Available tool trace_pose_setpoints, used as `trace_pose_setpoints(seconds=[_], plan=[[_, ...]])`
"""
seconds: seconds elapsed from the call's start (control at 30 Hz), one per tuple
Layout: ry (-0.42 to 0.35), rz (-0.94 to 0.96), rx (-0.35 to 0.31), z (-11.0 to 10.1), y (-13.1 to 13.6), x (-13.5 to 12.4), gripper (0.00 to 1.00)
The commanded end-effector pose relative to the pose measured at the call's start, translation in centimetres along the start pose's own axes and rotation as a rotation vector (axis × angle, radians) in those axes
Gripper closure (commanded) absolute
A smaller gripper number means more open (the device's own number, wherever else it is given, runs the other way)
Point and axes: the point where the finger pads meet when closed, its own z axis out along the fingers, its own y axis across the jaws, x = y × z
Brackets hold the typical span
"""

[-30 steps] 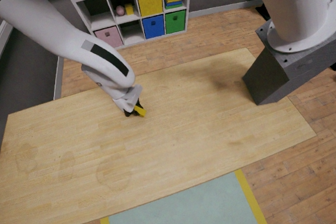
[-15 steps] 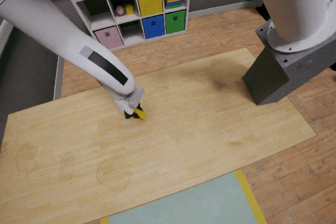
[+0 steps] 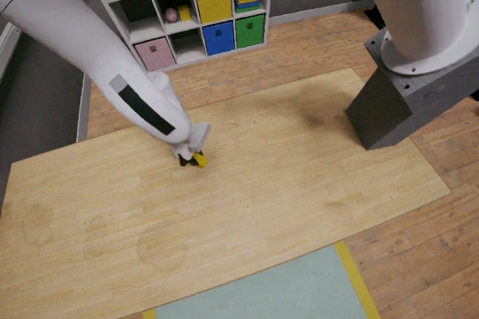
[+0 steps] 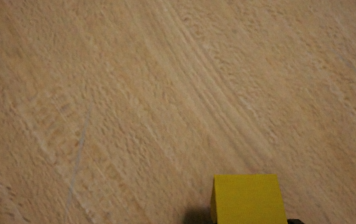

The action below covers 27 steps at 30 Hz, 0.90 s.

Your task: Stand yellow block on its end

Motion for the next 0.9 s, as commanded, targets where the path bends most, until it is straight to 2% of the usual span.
trace_pose_setpoints(seconds=[0.0, 0.63, 0.77, 0.87], plan=[[-0.127, -0.016, 0.070, -0.15, -0.53, -0.14, 0.66], [-0.141, -0.018, 0.082, -0.22, -0.83, 0.08, 0.66], [-0.158, -0.018, 0.079, -0.12, -0.76, 0.10, 0.66], [-0.216, -0.017, 0.073, 0.10, -0.62, 0.17, 0.66]])
